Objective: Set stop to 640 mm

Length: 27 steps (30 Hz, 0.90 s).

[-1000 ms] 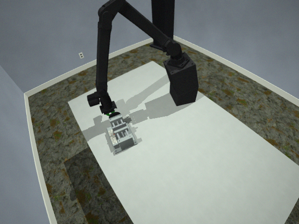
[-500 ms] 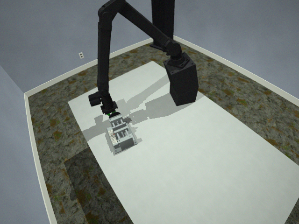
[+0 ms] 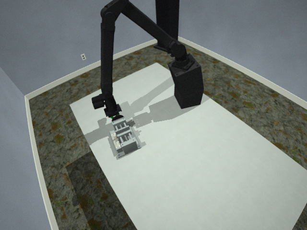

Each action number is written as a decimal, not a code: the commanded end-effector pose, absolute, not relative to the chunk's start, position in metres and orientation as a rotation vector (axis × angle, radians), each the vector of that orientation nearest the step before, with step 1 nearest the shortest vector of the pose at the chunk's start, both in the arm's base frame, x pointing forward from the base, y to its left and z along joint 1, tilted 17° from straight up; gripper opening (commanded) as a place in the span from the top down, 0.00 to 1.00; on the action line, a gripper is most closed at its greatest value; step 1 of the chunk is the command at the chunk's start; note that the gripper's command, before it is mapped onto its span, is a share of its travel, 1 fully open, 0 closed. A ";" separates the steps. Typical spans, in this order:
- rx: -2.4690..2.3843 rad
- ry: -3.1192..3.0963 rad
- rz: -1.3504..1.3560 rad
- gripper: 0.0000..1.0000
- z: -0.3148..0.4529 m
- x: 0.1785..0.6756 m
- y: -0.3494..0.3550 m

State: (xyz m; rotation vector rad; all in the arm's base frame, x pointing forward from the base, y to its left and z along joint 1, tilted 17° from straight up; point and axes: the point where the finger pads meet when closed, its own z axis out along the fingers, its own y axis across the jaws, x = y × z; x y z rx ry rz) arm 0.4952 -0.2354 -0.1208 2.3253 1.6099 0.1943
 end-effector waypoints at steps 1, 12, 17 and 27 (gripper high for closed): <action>2.373 1.627 0.148 0.94 -0.146 0.472 -0.235; 2.369 1.628 0.150 0.94 -0.152 0.462 -0.232; 2.378 1.632 0.142 0.94 -0.153 0.459 -0.230; 2.374 1.632 0.145 0.94 -0.149 0.450 -0.226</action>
